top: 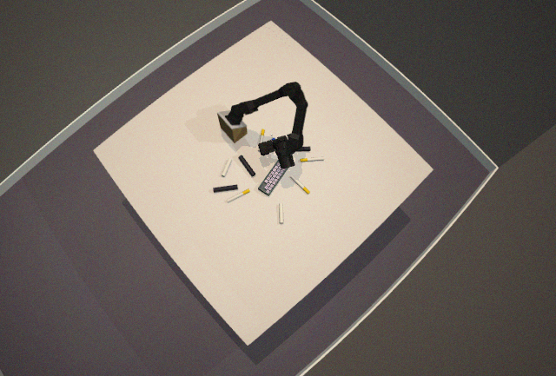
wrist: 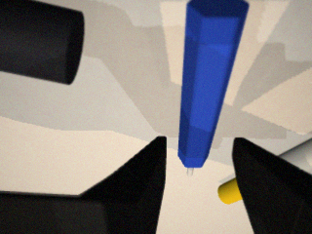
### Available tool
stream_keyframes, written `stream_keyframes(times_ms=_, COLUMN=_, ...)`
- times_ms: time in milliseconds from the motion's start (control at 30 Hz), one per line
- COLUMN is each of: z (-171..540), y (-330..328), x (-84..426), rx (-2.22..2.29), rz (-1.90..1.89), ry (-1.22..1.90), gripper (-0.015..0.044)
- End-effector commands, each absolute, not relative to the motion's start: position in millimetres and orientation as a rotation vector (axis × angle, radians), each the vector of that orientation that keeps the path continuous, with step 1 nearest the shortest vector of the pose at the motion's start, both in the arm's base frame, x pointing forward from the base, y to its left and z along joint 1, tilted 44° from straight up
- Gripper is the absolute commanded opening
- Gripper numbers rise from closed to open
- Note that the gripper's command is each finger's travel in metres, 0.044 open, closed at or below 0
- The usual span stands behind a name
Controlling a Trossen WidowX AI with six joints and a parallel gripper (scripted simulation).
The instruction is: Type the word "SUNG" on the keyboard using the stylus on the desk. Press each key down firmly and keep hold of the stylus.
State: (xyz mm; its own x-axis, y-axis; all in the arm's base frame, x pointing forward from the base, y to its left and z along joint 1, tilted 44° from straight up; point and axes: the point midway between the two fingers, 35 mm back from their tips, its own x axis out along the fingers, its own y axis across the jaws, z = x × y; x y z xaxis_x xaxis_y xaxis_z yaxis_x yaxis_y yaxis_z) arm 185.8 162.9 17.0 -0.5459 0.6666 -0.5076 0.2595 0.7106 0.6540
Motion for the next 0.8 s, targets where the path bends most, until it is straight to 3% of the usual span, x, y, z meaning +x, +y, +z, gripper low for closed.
stream_keyframes(times_ms=0, z=14.4, y=165.8, x=184.8, rx=0.71, rz=0.663, ry=2.141, gripper=0.015)
stream_keyframes(times_ms=567, z=8.1, y=171.9, x=184.1, rx=0.71, rz=0.664, ry=2.141, gripper=0.015)
stream_keyframes(times_ms=767, z=9.1, y=170.5, x=184.6, rx=0.701, rz=0.667, ry=2.136, gripper=0.0012)
